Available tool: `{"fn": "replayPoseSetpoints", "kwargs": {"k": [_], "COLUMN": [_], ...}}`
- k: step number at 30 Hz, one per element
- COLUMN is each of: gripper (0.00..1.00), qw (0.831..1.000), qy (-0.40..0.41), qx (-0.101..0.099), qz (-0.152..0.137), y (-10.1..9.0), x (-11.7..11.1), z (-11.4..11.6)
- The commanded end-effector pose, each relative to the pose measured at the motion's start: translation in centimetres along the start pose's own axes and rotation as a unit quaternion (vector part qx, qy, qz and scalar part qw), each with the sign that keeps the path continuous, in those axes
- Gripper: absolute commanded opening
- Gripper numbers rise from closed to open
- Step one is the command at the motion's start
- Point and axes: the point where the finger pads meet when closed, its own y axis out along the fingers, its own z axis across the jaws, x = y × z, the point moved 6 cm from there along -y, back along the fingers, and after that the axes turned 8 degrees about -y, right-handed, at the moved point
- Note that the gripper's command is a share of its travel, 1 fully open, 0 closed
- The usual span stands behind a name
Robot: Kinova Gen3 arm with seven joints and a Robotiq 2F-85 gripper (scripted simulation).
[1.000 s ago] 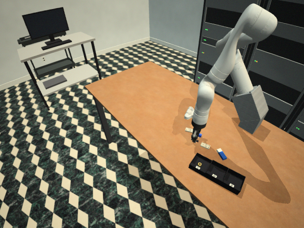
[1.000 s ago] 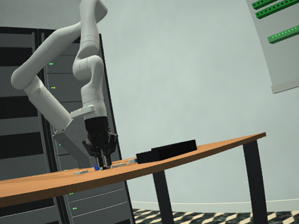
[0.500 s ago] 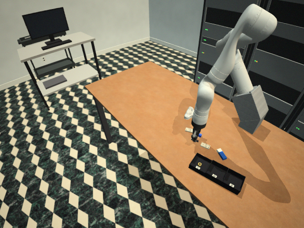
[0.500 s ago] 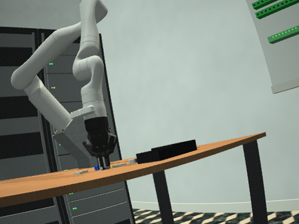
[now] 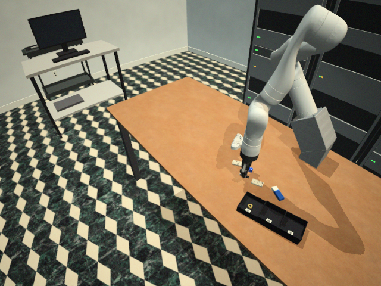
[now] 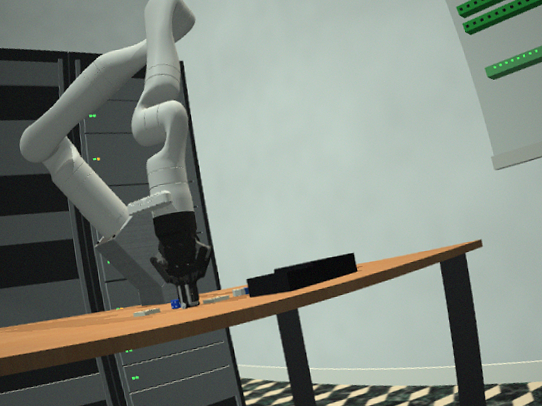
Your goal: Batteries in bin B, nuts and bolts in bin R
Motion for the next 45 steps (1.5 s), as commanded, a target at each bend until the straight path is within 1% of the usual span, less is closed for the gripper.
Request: {"fn": "replayPoseSetpoints", "kwargs": {"k": [1, 12, 26, 28, 32, 45], "gripper": [0.05, 0.05, 0.05, 0.05, 0.05, 0.05], "qw": [1.0, 1.0, 1.0, 1.0, 1.0, 1.0], "qy": [0.0, 0.0, 0.0, 0.0, 0.0, 0.0], "qx": [-0.001, -0.001, -0.001, -0.001, -0.001, -0.001], "qz": [0.0, 0.0, 0.0, 0.0, 0.0, 0.0], "y": [0.0, 0.0, -4.7, -4.7, -6.0, -6.0], "x": [0.0, 0.0, 0.0, 0.0, 0.0, 0.0], "z": [-0.1, -0.1, 0.0, 0.0, 0.0, 0.0]}}
